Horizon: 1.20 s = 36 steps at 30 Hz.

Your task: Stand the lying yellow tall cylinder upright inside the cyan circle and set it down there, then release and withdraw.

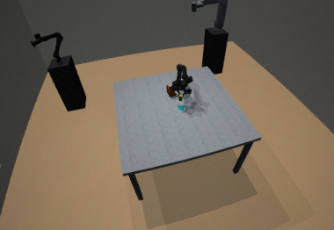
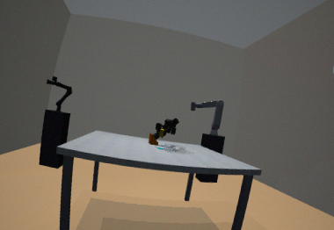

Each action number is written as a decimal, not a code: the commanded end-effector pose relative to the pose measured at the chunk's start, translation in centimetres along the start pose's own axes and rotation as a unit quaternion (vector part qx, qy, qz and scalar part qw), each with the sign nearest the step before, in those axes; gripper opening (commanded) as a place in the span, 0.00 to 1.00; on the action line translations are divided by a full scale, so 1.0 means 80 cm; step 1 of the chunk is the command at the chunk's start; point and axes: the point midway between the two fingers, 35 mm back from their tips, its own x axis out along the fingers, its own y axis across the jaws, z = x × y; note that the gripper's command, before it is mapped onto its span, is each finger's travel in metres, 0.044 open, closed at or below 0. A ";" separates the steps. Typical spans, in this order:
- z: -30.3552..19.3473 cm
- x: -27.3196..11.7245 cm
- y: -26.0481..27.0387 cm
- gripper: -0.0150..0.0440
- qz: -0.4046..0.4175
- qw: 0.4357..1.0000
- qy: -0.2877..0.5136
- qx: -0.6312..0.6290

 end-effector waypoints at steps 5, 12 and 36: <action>0.000 0.000 -0.001 0.43 0.011 0.999 -0.025 0.017; 0.001 0.000 -0.001 0.43 0.024 0.998 -0.046 0.031; 0.003 -0.001 0.000 0.43 0.045 0.995 -0.076 0.054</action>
